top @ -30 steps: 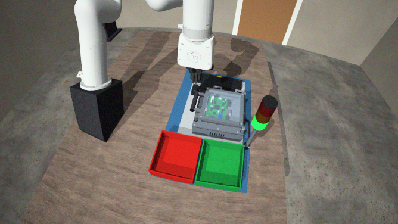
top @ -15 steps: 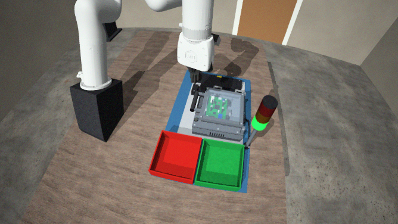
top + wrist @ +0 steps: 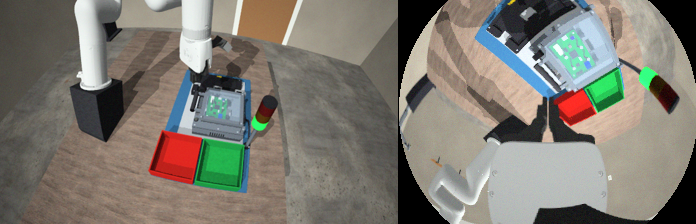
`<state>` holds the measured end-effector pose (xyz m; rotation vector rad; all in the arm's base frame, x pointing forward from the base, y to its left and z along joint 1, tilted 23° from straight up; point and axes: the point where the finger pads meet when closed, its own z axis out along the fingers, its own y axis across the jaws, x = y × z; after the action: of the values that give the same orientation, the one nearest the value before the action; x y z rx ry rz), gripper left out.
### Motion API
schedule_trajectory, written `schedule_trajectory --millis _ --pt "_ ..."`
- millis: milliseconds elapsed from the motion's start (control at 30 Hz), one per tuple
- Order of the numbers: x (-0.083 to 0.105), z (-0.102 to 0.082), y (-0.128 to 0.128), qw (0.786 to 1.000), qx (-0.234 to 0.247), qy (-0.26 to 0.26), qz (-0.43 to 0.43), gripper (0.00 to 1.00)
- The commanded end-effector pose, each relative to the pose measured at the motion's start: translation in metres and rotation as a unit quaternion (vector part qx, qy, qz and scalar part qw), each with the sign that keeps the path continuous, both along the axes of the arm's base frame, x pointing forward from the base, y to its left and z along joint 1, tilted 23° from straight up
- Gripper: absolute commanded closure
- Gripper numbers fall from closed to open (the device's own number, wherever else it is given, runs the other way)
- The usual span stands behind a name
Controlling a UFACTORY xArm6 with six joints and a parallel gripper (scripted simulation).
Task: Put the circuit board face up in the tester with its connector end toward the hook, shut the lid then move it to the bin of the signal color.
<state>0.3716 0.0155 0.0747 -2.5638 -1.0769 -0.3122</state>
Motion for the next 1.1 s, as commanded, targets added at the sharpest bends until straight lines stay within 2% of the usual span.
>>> schedule_trajectory --millis 0,133,300,633,1067 --pt "0.0012 0.0011 -0.0004 0.997 -0.001 0.035 -0.076 1.00" --pt "0.0012 0.0011 -0.0004 0.993 0.001 0.047 -0.104 1.00" --pt "0.0012 0.0011 -0.0004 0.979 0.008 0.082 -0.189 1.00" --pt "0.0012 0.0011 -0.0004 0.938 0.017 0.136 -0.319 1.00" --pt "0.0012 0.0011 -0.0004 0.912 0.021 0.160 -0.376 1.00"
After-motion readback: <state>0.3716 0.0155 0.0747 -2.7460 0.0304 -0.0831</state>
